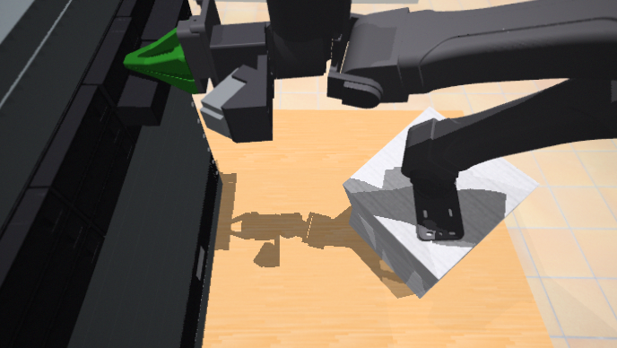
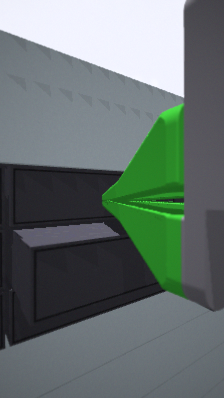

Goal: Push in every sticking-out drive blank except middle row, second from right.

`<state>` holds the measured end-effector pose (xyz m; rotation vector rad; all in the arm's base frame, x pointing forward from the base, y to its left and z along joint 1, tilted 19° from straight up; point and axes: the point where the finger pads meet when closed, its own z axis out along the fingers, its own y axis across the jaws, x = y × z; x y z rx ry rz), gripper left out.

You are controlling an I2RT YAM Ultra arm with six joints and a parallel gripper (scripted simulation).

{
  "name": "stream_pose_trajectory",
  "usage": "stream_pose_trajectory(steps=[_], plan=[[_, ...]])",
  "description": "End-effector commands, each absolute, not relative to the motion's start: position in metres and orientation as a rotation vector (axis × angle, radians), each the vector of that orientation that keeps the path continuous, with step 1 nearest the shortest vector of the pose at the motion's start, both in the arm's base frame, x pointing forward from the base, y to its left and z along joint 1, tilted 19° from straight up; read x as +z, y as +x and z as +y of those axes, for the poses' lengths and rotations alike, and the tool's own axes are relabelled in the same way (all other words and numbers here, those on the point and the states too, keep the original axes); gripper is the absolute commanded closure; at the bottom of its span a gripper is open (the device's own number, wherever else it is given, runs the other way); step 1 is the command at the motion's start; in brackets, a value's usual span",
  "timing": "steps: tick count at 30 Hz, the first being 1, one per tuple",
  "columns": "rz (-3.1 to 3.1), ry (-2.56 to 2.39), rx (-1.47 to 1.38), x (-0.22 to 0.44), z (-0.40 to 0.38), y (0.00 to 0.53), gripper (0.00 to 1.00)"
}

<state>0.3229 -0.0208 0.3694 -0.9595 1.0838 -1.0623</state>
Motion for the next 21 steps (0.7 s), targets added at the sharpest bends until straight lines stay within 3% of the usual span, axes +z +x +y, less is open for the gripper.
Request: stream_pose_trajectory(steps=[1, 21], plan=[[1.049, -0.894, -1.133, 0.4008, -0.0315, 0.3217, 1.00], [1.041, -0.901, -1.123, 0.4040, -0.0273, 0.3264, 1.00]])
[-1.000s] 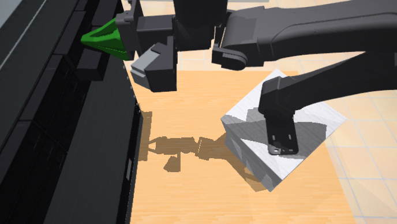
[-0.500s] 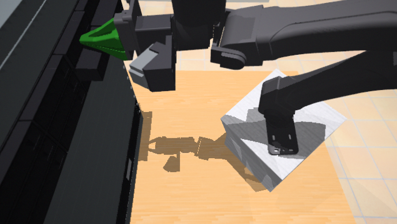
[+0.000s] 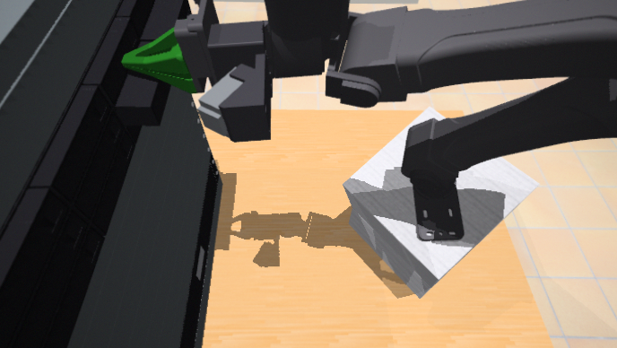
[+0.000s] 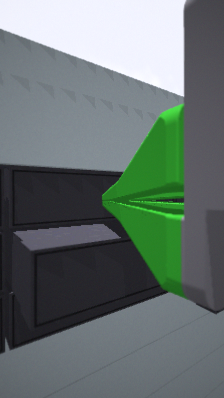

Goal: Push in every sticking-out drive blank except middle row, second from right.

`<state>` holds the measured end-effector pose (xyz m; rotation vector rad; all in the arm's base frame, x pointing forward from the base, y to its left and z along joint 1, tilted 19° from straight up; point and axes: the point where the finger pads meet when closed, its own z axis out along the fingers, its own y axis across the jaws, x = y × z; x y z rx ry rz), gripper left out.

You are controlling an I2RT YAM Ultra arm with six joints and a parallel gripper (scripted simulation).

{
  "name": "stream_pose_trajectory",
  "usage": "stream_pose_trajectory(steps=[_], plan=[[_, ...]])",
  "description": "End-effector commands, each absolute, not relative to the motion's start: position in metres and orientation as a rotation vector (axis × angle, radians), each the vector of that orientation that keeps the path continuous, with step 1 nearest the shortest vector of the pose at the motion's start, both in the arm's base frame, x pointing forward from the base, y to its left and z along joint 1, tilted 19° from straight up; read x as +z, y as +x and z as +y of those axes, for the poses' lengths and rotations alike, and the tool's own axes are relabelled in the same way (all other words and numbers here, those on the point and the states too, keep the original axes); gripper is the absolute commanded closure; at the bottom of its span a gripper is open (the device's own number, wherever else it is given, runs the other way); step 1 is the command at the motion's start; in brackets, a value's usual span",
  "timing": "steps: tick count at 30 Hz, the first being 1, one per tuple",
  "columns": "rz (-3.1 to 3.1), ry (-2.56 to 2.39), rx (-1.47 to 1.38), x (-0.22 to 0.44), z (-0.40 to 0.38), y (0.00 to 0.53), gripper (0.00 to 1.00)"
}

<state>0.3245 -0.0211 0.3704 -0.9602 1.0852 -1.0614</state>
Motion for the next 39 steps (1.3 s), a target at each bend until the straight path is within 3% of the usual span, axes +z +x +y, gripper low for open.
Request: stream_pose_trajectory(steps=[1, 34, 39], plan=[[1.039, -0.902, -1.122, 0.405, -0.027, 0.327, 1.00], [1.043, -0.899, -1.126, 0.405, -0.029, 0.327, 1.00], [1.018, -0.876, -1.149, 0.413, -0.030, 0.308, 1.00]])
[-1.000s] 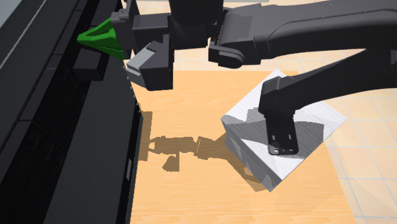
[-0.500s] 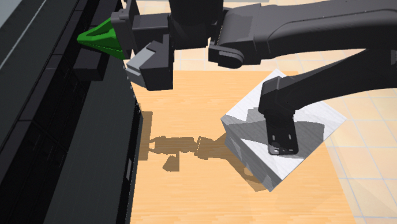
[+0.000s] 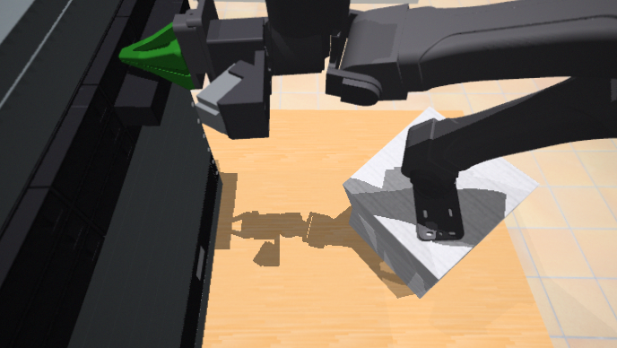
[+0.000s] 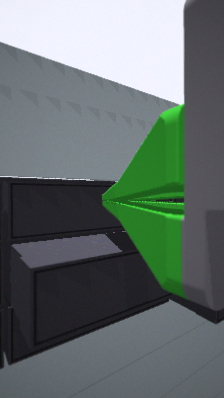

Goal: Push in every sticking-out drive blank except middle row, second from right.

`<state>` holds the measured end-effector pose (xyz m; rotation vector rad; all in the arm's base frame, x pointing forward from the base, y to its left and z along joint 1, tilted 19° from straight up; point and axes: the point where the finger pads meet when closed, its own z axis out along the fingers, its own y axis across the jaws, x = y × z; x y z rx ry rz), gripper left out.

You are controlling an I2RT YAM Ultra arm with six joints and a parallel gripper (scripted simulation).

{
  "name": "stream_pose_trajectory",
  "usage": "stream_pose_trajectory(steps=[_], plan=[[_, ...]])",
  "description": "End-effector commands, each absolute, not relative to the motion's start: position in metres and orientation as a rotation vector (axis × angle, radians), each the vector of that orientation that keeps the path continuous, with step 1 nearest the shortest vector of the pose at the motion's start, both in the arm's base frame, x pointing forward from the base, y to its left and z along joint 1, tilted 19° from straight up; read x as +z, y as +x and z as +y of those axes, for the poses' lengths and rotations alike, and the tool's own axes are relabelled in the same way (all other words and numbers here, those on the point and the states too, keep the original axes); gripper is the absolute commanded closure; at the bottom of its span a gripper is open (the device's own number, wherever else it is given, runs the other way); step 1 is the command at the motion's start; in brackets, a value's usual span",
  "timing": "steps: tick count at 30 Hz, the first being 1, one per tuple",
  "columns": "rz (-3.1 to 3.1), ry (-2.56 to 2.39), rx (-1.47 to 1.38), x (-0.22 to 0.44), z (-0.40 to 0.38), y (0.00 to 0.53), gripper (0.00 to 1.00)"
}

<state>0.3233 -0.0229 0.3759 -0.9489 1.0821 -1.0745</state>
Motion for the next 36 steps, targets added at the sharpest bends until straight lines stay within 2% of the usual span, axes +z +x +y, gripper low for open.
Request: stream_pose_trajectory(steps=[1, 3, 20, 36], plan=[[1.036, -0.884, -1.140, 0.408, -0.031, 0.307, 1.00], [1.074, -0.912, -1.107, 0.384, -0.030, 0.304, 1.00], [1.075, -0.907, -1.105, 0.365, -0.034, 0.233, 1.00], [1.078, -0.905, -1.102, 0.362, -0.035, 0.222, 1.00]])
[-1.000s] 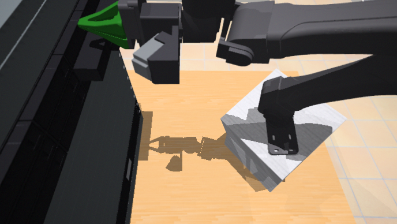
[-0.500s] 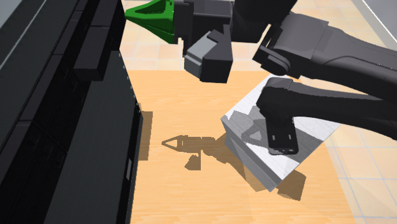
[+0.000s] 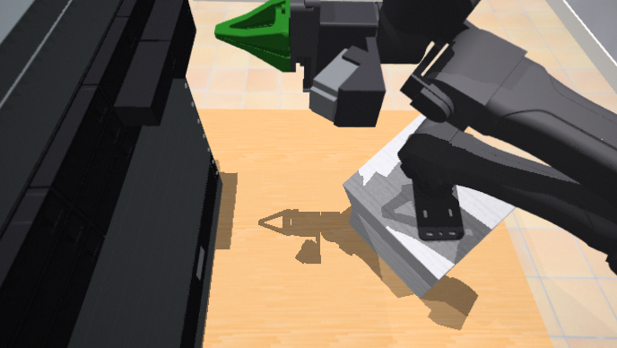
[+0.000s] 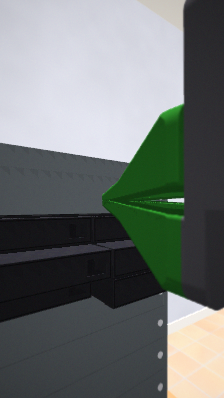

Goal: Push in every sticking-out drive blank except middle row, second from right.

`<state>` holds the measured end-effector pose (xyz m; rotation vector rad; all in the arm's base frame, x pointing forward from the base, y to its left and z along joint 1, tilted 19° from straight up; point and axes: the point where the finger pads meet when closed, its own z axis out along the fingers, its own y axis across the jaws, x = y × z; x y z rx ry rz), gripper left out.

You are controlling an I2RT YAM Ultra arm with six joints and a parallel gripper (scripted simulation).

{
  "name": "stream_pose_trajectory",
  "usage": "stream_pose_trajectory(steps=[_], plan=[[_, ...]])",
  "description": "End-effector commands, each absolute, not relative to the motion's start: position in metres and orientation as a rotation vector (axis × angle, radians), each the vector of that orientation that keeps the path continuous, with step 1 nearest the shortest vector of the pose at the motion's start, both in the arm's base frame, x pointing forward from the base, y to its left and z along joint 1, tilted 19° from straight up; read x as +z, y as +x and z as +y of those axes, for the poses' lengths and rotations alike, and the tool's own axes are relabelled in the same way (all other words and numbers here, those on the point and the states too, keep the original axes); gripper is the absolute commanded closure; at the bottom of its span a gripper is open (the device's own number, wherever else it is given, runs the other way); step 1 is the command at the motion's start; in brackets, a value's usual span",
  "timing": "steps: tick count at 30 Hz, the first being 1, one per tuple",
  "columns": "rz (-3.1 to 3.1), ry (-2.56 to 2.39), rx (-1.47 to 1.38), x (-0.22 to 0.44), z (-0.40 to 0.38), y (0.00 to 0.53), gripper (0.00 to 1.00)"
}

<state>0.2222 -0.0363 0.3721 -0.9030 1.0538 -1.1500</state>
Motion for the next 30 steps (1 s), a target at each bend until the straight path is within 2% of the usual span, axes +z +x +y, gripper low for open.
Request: stream_pose_trajectory(steps=[1, 20, 30], plan=[[1.081, -0.905, -1.099, 0.361, -0.036, 0.223, 1.00], [1.084, -0.902, -1.097, 0.337, -0.058, 0.231, 1.00], [1.083, -0.899, -1.096, 0.303, -0.084, 0.237, 1.00]])
